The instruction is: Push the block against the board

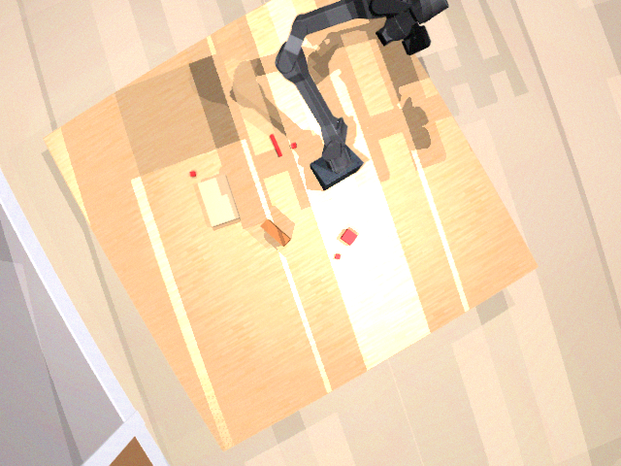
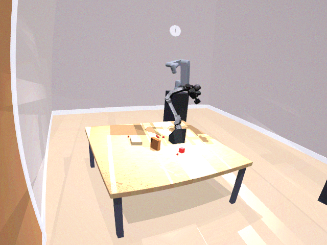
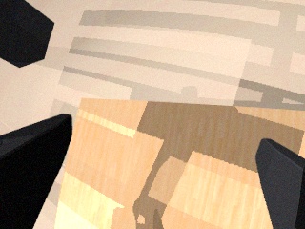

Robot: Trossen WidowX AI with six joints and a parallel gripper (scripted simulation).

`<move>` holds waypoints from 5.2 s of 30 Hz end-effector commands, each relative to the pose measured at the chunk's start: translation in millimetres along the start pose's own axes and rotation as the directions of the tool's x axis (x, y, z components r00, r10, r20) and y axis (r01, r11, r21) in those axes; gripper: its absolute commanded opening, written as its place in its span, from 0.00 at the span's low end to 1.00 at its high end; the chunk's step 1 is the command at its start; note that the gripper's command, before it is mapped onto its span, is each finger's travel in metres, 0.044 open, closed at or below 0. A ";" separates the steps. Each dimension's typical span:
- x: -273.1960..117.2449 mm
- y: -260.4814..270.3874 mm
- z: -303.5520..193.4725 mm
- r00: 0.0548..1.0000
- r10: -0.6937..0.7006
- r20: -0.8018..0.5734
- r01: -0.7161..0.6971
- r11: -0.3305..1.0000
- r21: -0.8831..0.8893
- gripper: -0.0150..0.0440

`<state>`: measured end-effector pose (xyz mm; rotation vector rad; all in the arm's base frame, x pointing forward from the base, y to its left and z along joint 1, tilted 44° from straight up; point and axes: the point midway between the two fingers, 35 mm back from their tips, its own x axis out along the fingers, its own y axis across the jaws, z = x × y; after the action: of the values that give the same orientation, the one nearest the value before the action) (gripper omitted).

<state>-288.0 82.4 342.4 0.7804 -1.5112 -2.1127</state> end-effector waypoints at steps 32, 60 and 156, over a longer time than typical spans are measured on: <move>-179.7 -204.1 22.7 0.714 -0.655 0.247 0.394 0.667 0.632 0.25; -342.8 -321.4 -163.0 0.410 -0.908 -0.084 0.163 -0.018 0.986 0.25; -316.4 -341.4 -557.0 0.659 -0.479 -0.579 -0.223 -0.860 0.458 0.25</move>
<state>309.6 -3.8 -58.4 -0.6597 1.6588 -0.5099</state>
